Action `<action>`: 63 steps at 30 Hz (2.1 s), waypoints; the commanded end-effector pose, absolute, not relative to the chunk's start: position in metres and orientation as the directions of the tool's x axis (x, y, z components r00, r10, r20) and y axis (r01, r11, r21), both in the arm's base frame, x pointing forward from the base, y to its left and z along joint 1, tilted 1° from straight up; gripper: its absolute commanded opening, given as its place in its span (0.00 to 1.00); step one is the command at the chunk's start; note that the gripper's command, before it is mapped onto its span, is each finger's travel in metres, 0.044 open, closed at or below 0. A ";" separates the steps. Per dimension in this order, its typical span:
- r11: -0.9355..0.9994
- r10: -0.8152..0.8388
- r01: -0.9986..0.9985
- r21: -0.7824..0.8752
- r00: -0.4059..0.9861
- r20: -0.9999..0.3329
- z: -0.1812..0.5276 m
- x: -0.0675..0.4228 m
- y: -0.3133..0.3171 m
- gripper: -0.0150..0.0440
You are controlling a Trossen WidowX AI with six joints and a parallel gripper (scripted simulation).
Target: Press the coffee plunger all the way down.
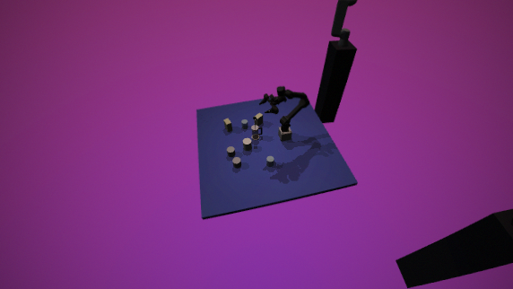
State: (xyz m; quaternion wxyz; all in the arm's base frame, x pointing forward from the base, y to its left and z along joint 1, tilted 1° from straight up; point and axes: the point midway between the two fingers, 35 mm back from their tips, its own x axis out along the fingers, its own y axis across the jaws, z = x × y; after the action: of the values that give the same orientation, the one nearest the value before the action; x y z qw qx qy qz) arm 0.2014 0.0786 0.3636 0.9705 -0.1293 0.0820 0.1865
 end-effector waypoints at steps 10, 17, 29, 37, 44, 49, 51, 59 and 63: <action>0.992 -0.116 0.128 -0.010 0.858 -0.501 0.254 0.230 -0.026 1.00; 0.994 -0.102 0.111 -0.010 0.859 -0.501 0.207 0.228 -0.023 1.00; 0.994 -0.099 0.108 -0.010 0.860 -0.501 0.192 0.236 -0.023 1.00; 0.994 -0.099 0.108 -0.010 0.860 -0.500 0.187 0.247 -0.025 1.00; 0.994 -0.099 0.108 -0.010 0.861 -0.499 0.181 0.257 -0.026 1.00; 0.994 -0.099 0.109 -0.010 0.861 -0.499 0.177 0.263 -0.027 1.00; 0.994 -0.099 0.109 -0.010 0.861 -0.499 0.176 0.264 -0.027 1.00; 0.994 -0.099 0.109 -0.010 0.861 -0.499 0.176 0.264 -0.027 0.64; 0.994 -0.099 0.109 -0.010 0.861 -0.499 0.176 0.264 -0.027 0.47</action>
State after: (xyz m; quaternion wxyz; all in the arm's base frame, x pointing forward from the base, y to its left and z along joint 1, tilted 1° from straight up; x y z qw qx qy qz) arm 0.2630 -0.0274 0.1758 0.9642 0.0095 0.2591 -0.0560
